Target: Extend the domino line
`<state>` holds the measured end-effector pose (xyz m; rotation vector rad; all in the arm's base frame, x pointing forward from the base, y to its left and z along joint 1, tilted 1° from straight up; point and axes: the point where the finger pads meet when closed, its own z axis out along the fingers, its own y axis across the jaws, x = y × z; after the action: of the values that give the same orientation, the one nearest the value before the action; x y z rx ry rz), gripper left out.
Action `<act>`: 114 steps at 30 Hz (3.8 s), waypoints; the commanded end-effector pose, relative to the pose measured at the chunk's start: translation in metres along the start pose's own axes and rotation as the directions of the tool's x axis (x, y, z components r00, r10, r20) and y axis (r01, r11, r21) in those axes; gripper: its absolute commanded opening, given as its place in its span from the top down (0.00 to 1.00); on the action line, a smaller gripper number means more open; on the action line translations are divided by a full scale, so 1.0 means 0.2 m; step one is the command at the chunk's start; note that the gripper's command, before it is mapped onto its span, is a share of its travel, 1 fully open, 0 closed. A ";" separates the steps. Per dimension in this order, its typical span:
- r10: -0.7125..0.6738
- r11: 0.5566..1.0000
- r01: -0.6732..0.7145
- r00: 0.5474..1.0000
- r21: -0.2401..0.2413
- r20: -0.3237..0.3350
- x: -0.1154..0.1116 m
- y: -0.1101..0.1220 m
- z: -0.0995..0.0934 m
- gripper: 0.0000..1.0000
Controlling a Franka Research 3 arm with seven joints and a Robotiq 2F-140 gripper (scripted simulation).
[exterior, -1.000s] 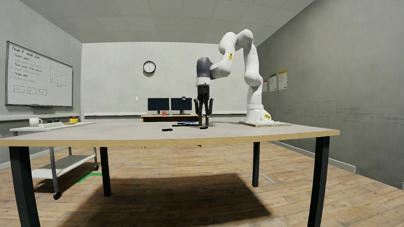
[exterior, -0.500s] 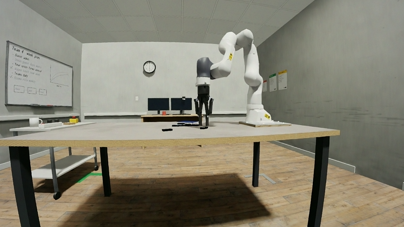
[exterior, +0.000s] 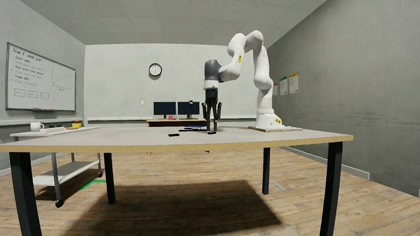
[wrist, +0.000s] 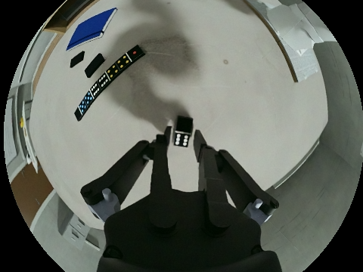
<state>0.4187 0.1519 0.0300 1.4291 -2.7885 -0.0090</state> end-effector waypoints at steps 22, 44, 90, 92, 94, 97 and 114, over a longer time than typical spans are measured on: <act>-0.001 1.000 0.001 1.000 0.001 0.001 0.01 0.00 0.00 0.66; -0.001 1.000 0.001 1.000 0.001 0.001 0.01 0.00 0.00 0.66; -0.001 1.000 0.001 1.000 0.001 0.001 0.01 0.00 0.08 0.66; -0.001 1.000 0.001 1.000 0.001 0.001 0.01 0.00 0.08 0.66; -0.001 1.000 0.001 1.000 0.001 0.001 0.01 0.00 0.09 0.66; -0.001 1.000 0.001 1.000 0.001 0.001 0.01 0.00 0.09 0.66; -0.001 1.000 0.001 1.000 0.001 0.001 0.01 0.00 0.09 0.77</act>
<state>0.4164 0.1492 0.0123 1.4341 -2.7827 -0.0076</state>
